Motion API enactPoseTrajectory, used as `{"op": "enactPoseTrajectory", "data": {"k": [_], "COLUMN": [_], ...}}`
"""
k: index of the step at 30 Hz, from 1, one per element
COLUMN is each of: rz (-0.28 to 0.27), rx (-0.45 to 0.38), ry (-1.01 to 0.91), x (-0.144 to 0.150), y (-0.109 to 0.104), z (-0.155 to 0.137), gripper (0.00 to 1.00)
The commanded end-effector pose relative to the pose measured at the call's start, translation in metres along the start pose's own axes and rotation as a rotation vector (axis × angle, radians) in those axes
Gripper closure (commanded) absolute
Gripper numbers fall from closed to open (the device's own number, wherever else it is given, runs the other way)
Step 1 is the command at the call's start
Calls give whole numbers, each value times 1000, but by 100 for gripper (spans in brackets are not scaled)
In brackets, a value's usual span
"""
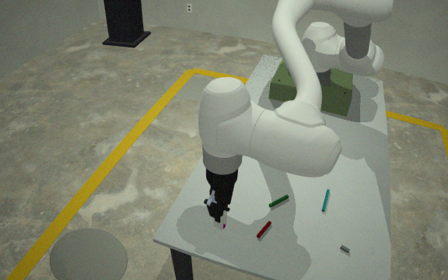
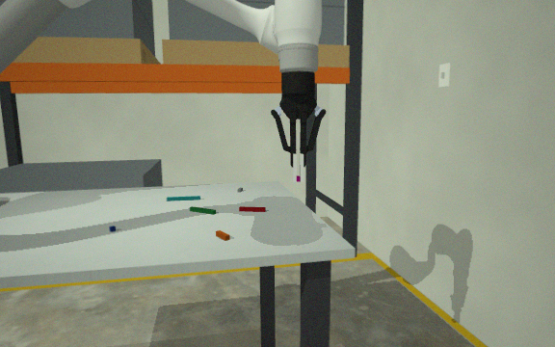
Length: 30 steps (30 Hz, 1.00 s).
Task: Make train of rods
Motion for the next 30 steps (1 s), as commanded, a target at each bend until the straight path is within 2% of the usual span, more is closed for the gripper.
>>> {"op": "enactPoseTrajectory", "data": {"k": [1,13,18,20,21,22,30], "rz": [0,0,0,0,0,0,0], "rx": [0,0,1,1,1,1,1], "ry": [0,-15,-150,-150,-203,-228,-392], "x": [0,6,66,66,91,103,190], "y": [-2,-4,-12,-12,-15,-15,-18], "z": [0,2,18,18,23,26,38], "gripper": [88,88,88,88,88,88,88]}}
Point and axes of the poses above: the point where the finger pads meet when closed, its own y axis out along the fingers, its own x axis across the jaws, z = x × y, the point moved 6 cm from there along -y, back along the fingers, and after that the axes turned 4 degrees about -y, right-handed, at the moved point
